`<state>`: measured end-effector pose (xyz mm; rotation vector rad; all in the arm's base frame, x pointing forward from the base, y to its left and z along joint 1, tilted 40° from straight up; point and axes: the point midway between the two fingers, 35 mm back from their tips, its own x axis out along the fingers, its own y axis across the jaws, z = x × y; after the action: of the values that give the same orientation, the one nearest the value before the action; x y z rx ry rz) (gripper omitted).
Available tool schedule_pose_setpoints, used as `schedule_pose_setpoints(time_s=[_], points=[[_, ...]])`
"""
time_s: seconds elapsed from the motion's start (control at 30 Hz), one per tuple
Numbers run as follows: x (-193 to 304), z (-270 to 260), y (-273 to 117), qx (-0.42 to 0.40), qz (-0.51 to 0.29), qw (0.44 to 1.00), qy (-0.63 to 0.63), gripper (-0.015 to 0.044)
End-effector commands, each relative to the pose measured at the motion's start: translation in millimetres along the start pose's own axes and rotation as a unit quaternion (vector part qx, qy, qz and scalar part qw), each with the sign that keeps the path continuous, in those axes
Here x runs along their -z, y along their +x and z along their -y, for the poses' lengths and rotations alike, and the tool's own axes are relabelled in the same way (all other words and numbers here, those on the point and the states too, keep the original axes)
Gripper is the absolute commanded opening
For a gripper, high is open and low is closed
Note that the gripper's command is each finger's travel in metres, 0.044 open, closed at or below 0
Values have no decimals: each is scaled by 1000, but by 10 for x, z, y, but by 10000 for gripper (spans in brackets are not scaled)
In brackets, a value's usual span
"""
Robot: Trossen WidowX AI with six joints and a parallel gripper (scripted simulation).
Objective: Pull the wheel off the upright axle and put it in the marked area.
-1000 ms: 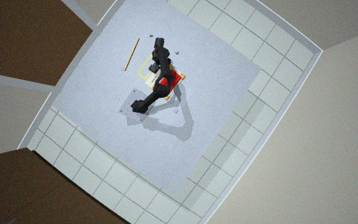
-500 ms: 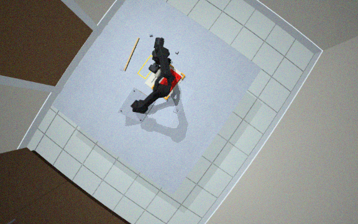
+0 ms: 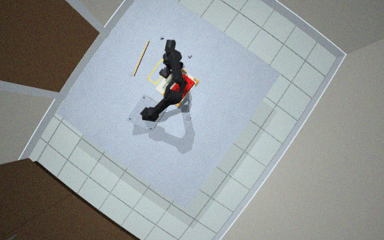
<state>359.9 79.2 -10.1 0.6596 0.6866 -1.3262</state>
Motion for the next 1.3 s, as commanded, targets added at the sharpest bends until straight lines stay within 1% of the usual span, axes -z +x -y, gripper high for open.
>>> schedule_pose_setpoints(time_s=[0.0,1.27], points=[[5,-5,-50,-3,-1,1000,0,0],[6,-4,-175,-3,-1,1000,0,0]])
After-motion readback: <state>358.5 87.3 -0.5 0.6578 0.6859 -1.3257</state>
